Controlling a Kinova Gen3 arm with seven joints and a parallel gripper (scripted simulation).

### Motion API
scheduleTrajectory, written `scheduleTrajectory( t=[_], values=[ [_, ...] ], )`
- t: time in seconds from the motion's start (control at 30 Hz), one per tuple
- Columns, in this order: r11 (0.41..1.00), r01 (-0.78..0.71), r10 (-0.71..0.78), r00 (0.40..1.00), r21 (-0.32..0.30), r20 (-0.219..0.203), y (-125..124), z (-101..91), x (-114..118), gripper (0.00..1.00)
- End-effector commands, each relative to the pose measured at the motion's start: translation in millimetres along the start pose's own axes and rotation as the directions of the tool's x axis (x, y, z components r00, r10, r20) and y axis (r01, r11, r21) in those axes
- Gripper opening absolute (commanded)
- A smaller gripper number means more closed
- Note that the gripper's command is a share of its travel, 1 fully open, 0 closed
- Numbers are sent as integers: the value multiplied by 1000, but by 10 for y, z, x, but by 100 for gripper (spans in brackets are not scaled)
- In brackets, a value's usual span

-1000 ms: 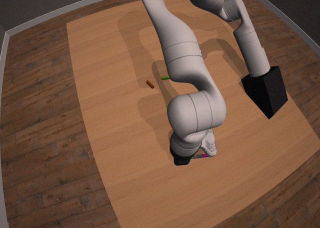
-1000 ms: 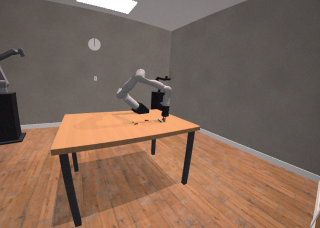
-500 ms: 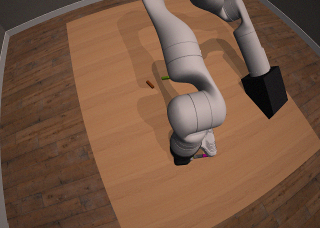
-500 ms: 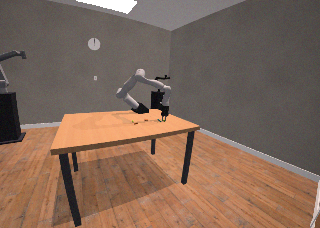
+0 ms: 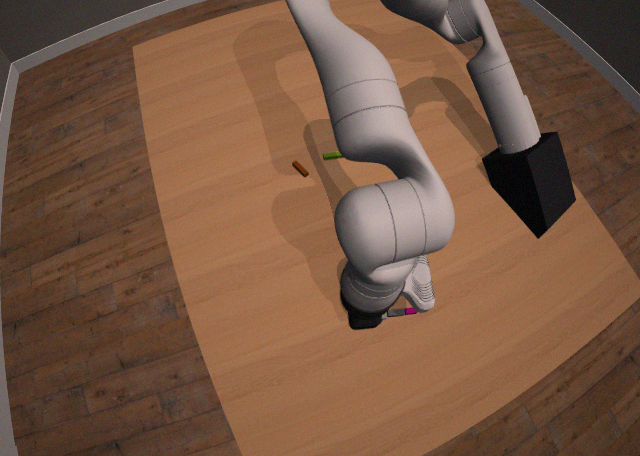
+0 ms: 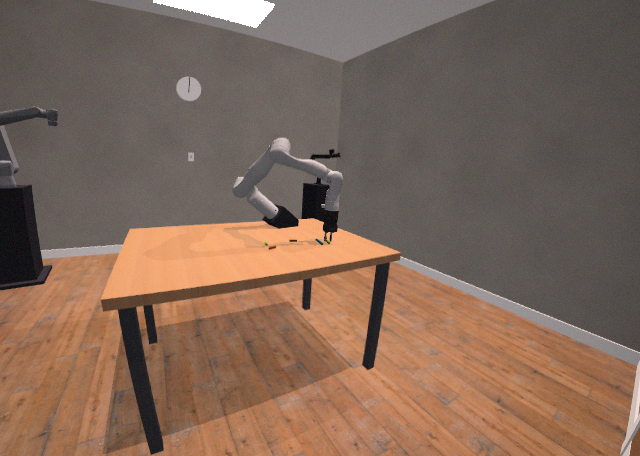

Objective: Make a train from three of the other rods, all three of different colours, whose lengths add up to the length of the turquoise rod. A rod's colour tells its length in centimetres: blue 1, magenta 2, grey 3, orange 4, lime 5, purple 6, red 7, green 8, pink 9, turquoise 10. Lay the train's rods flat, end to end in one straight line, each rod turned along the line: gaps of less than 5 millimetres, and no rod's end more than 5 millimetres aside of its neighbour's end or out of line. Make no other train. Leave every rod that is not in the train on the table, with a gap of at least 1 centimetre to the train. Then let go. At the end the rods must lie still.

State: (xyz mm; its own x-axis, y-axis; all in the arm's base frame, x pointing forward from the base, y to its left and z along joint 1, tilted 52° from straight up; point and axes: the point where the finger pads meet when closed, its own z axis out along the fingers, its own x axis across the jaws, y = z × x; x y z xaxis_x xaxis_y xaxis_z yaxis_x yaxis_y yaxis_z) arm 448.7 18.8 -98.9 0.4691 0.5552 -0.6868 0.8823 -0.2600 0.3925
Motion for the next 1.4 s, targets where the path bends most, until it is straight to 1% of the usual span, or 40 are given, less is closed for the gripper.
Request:
scheduleTrajectory(
  t=[0.0,0.4,0.47,0.63,0.77,0.8,1.37],
  values=[
    [1000,-1,1,1000,-4,-6,11,-106,18,54],
    [1000,-1,1,1000,-4,-6,9,-712,14,54],
    [1000,-1,1,1000,-4,-6,9,-712,14,54],
    [1000,-1,1,1000,-4,-6,9,-836,13,54],
    [1000,-1,1,1000,-4,-6,8,-852,13,54],
    [1000,-1,1,1000,-4,-6,8,-852,13,100],
    [1000,-1,1,1000,-4,-6,8,-852,13,100]
  ],
)
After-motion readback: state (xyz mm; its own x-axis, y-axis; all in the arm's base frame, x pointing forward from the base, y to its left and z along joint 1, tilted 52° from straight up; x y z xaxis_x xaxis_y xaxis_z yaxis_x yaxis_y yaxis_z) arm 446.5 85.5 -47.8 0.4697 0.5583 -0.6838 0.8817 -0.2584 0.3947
